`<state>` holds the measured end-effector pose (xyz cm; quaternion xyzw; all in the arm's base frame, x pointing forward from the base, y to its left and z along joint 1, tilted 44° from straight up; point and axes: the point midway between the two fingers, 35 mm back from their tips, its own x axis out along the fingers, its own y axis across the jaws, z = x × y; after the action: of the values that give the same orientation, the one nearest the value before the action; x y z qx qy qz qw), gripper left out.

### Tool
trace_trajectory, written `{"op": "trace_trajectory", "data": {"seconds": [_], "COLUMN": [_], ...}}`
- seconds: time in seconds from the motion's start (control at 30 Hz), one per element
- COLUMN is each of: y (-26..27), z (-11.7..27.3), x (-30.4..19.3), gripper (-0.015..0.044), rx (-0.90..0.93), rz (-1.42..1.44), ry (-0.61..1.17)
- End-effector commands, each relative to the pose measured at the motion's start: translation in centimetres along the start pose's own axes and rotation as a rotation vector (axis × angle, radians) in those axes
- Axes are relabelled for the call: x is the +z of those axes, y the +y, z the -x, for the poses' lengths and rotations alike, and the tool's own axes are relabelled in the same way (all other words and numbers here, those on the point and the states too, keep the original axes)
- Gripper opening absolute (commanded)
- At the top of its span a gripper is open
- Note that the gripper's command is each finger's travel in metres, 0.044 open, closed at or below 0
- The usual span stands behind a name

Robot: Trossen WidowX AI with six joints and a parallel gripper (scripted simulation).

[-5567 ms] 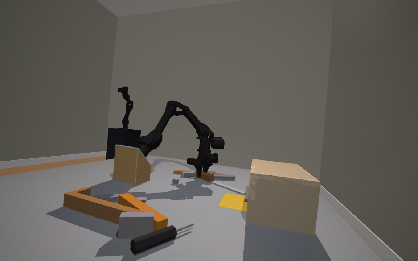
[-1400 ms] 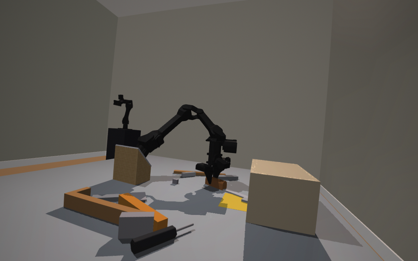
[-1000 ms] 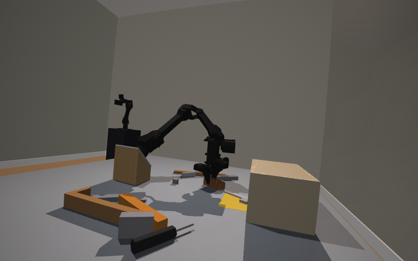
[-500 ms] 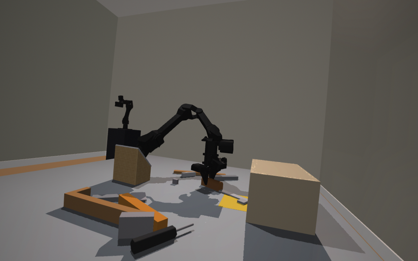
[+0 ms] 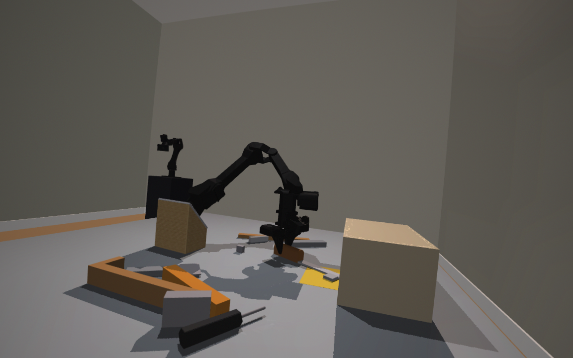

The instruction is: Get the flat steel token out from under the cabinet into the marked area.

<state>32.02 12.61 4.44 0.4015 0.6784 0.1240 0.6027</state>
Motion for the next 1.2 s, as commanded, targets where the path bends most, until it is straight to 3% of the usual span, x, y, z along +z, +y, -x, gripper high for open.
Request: {"op": "trace_trajectory", "data": {"seconds": [0.0,1.17], "y": [-0.2,0.2], "z": [-0.1,-0.1], "x": [-0.5,-4.9], "gripper": [0.0000,0.0000], "rx": [-0.007,-0.006], "rz": [-0.005,-0.007], "ry": [0.003,0.005]}}
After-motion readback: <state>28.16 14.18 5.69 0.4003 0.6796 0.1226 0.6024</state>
